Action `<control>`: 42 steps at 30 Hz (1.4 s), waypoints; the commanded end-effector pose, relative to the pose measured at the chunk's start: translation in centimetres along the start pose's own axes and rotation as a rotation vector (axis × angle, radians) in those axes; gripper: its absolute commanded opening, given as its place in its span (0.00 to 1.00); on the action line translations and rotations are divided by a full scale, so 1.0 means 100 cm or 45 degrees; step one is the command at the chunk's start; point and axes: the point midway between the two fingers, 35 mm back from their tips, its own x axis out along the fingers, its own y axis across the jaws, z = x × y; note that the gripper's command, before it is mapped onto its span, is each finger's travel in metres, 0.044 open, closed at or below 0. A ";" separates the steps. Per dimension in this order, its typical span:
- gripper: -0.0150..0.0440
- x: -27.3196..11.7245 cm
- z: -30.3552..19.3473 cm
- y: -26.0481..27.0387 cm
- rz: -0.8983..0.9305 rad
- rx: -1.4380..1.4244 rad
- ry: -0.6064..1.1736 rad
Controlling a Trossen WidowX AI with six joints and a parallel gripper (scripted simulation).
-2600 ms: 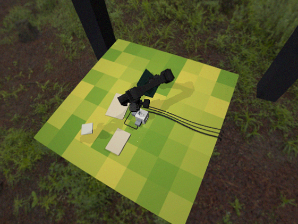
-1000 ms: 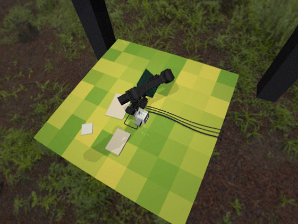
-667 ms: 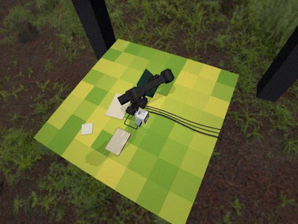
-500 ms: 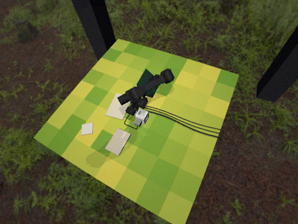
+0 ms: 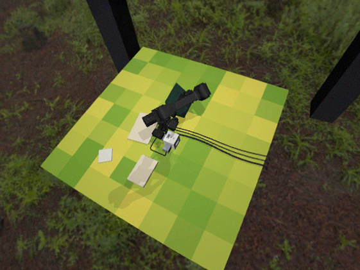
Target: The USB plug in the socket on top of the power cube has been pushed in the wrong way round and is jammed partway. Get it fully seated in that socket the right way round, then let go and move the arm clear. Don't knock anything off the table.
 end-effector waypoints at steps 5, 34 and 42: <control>0.25 0.002 0.001 0.000 0.001 -0.001 -0.017; 0.25 0.005 0.003 0.000 0.001 -0.004 -0.048; 0.25 0.006 0.003 0.000 0.002 -0.004 -0.057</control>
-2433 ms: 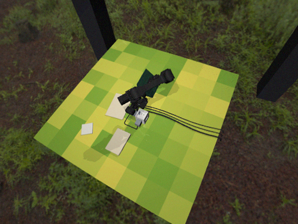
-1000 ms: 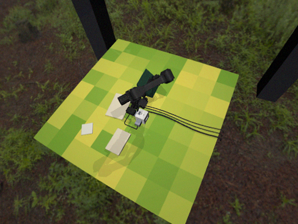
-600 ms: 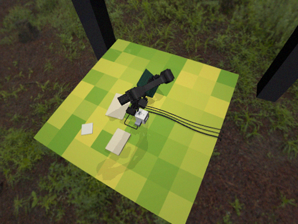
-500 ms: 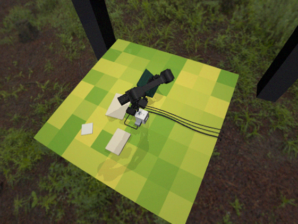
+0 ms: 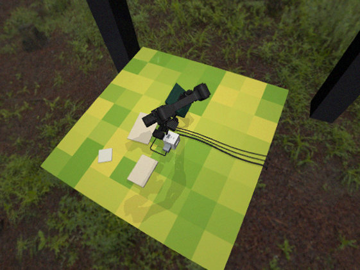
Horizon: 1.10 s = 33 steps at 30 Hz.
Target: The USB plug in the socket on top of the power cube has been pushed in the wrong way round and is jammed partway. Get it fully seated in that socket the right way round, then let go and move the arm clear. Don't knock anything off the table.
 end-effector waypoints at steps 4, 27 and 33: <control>0.25 0.002 0.001 0.000 0.002 0.001 -0.017; 0.25 0.005 0.002 0.000 0.003 -0.001 -0.042; 0.25 0.005 0.003 0.000 0.003 -0.002 -0.048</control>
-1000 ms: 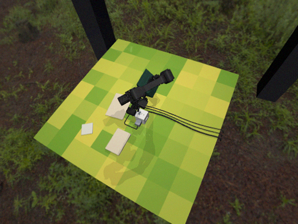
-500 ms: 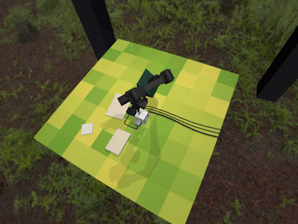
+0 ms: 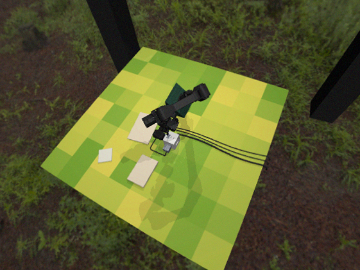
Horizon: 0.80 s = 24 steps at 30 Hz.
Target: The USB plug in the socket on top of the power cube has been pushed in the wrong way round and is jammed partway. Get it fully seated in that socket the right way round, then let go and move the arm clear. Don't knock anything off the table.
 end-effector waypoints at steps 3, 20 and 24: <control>0.25 0.002 0.001 0.000 0.002 0.001 -0.016; 0.25 0.004 0.002 0.000 0.003 0.000 -0.034; 0.25 0.004 0.002 0.000 0.003 0.000 -0.035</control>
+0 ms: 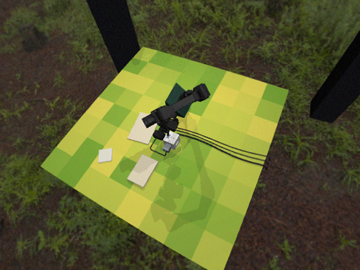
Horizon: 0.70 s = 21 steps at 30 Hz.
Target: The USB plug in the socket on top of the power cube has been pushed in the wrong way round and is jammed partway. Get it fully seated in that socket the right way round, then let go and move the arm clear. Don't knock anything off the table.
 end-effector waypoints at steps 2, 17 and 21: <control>0.25 0.002 0.000 0.000 0.001 0.001 -0.011; 0.25 0.003 0.000 0.000 0.001 0.001 -0.011; 0.25 0.004 0.000 0.000 0.001 0.001 -0.011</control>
